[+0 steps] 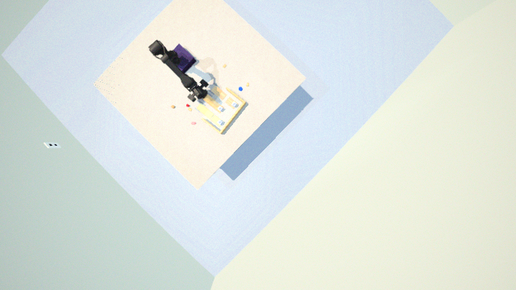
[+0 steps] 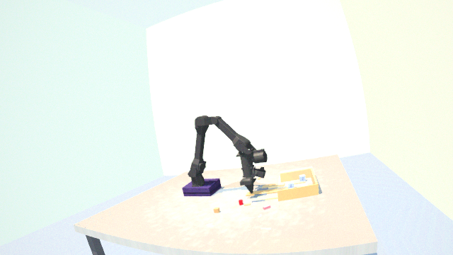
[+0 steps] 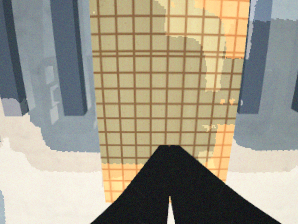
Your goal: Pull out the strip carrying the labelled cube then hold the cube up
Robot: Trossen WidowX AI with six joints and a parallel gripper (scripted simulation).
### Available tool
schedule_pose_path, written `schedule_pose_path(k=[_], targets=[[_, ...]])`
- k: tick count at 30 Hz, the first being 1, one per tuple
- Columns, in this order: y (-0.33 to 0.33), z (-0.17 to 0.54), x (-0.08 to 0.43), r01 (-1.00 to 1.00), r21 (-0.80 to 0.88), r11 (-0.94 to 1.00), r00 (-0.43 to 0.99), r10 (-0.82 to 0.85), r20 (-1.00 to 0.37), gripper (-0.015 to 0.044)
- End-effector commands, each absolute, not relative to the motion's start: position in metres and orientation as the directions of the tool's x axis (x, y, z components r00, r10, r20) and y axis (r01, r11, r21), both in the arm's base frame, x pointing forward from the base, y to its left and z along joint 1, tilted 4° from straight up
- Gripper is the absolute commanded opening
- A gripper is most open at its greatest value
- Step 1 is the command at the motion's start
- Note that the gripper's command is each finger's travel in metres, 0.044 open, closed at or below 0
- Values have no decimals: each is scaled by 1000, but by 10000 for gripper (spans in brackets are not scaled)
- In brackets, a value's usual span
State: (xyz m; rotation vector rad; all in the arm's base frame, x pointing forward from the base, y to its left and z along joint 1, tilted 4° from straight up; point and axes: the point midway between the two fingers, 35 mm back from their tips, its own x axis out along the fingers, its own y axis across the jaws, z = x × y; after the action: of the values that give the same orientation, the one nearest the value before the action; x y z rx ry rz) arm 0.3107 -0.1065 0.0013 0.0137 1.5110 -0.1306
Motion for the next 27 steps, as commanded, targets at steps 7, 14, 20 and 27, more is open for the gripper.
schedule_pose_path(k=[7, 14, 20, 27], targets=[[-104, -4, 289, 91, -66, 994, 35, -70, -997, 0], [-104, -5, 278, 91, -67, 994, 34, -70, -997, 0], [-103, -5, 269, 91, -67, 994, 34, -70, -997, 0], [-102, -6, 258, 91, -67, 994, 33, -70, -997, 0]])
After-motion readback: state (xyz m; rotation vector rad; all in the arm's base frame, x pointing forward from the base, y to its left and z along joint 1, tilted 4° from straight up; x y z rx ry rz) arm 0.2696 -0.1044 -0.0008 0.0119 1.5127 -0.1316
